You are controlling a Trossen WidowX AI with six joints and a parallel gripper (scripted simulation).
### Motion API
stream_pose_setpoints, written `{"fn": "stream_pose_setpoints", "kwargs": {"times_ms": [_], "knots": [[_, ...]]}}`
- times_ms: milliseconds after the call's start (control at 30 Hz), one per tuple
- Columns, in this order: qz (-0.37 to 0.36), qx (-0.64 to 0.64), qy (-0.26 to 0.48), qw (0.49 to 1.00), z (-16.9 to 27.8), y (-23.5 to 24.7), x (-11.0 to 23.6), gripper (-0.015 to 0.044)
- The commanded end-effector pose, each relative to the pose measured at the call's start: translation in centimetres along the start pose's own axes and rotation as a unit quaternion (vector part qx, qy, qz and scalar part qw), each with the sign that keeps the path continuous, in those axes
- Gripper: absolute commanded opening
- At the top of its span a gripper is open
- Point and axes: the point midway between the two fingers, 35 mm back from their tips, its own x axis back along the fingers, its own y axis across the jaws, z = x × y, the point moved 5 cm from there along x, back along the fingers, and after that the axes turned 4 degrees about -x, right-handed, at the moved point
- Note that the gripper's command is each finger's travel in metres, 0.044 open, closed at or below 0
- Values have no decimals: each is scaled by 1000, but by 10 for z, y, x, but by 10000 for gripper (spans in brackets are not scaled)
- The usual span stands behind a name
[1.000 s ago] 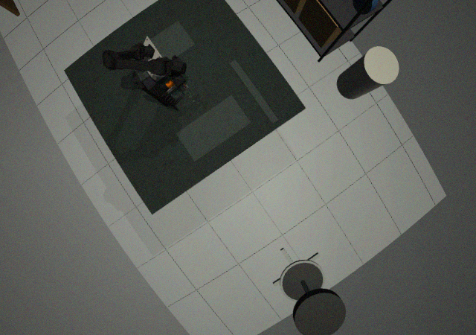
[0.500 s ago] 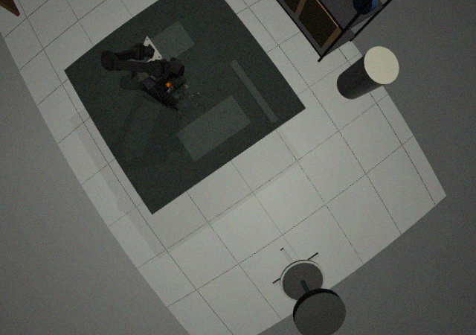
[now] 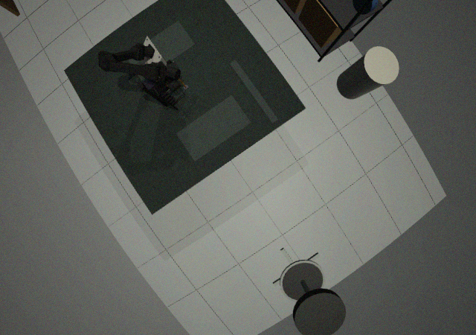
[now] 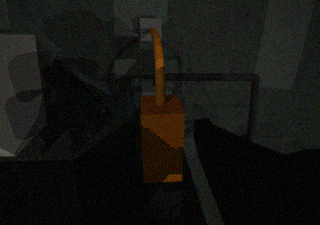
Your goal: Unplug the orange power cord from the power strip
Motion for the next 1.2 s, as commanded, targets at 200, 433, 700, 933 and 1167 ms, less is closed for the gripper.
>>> {"fn": "stream_pose_setpoints", "kwargs": {"times_ms": [200, 433, 700, 933, 1167], "knots": [[0, 4, 3, 1000, 4, 1, -5, 160], [0, 4, 3, 1000, 4, 1, -13, 160], [0, 0, 0, 1000, 4, 0, -10, 28], [0, 0, 0, 1000, 2, 0, -10, 0], [0, 1, 0, 1000, -8, 0, -10, 0]]}}
